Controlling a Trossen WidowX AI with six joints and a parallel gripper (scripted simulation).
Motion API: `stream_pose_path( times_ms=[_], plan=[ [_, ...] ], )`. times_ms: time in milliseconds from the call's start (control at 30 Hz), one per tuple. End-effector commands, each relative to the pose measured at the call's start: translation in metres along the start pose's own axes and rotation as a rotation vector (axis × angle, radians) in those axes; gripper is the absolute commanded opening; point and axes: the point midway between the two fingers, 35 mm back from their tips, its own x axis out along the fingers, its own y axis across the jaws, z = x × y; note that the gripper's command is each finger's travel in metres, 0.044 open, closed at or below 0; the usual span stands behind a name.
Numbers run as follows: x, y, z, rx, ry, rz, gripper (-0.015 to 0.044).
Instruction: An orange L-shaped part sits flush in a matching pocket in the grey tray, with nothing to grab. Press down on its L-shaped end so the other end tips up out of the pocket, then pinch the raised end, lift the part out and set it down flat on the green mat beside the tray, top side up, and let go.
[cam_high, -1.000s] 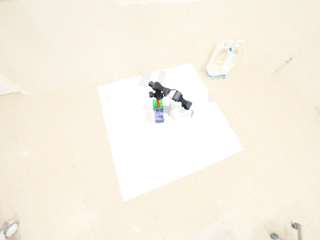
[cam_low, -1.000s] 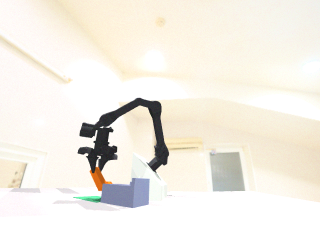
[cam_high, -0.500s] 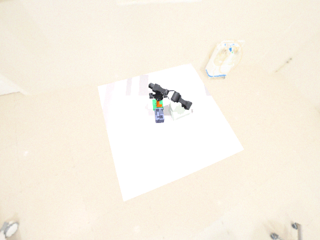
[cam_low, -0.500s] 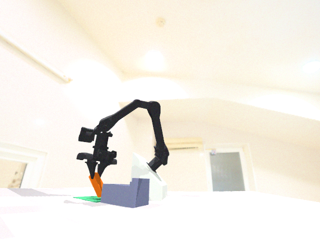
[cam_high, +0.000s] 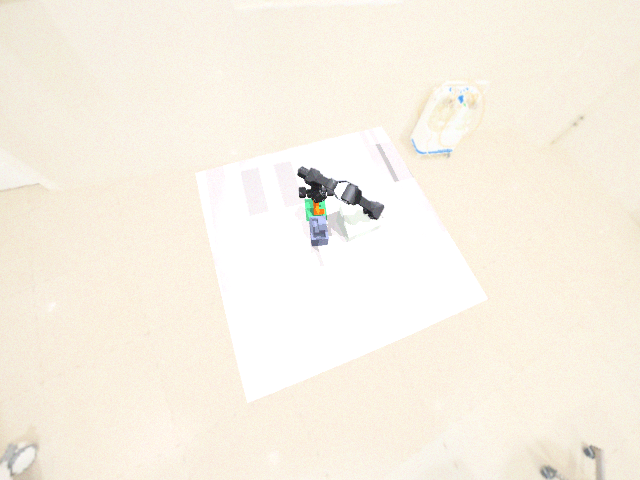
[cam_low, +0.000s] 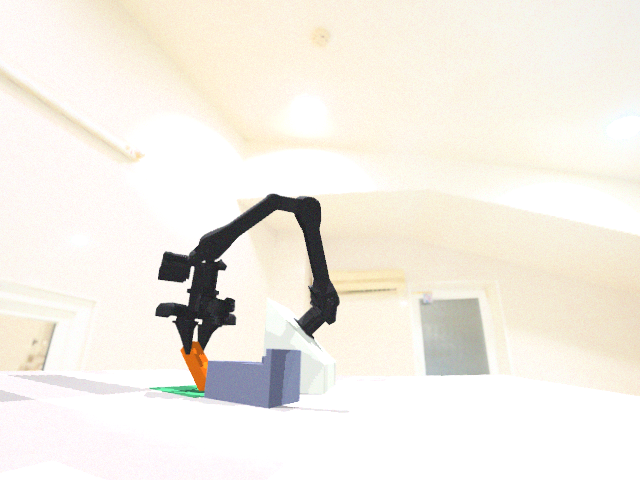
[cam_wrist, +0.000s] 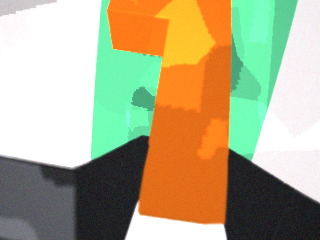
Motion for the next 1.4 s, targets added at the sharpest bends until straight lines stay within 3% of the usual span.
stream_pose_path(
  times_ms=[0,167,500,667,767,1367],
  plan=[
    [0.001,0.0,0.0,0.006,-0.003,-0.002,0.0],
    [0.0,0.0,0.0,0.0,0.0,0.0,0.0],
    [-0.003,-0.001,0.0,0.0,0.0,0.0,0.0263],
    [-0.061,-0.003,-0.002,0.005,0.002,-0.002,0.0394],
    [-0.089,0.0,-0.001,0.007,0.0,-0.002,0.04],
    [-0.083,-0.003,-0.003,0.012,0.005,-0.021,0.04]
  ],
)
